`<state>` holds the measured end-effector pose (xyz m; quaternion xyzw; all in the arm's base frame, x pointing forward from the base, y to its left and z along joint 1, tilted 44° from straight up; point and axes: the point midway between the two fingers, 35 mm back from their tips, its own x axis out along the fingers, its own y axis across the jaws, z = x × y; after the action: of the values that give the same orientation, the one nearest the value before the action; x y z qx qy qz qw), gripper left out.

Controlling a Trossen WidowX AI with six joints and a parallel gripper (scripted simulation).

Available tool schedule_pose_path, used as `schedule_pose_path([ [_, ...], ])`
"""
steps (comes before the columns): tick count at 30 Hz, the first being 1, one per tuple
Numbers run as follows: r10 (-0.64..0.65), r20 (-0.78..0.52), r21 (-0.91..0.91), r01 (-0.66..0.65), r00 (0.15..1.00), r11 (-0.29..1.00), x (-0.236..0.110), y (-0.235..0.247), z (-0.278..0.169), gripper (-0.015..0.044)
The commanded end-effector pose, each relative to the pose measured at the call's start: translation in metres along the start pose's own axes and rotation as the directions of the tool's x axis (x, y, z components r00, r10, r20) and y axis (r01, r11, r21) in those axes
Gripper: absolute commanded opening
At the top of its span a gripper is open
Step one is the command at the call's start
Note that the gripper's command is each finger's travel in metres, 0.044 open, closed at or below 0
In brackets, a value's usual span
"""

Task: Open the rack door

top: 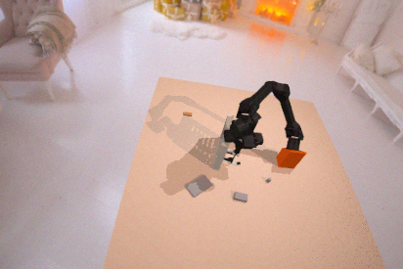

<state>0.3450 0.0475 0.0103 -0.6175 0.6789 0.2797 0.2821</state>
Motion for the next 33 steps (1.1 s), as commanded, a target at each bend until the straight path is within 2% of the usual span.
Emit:
schedule_pose_path([
  [1,0.000,-0.005,-0.100,0.000,1.000,0.995,0.0002,0.0001,-0.0012,0.0021],
  [12,0.000,-0.005,-0.100,0.000,1.000,0.995,0.0002,0.0001,-0.0012,0.0021],
  [22,0.000,-0.005,-0.100,0.000,1.000,0.995,0.0002,0.0001,-0.0012,0.0284],
  [24,0.000,-0.005,-0.091,0.000,1.000,0.996,0.0002,0.0001,-0.0012,0.0293],
  [33,0.000,-0.005,0.315,0.002,1.000,0.949,0.0002,0.0001,-0.0012,0.0293],
])
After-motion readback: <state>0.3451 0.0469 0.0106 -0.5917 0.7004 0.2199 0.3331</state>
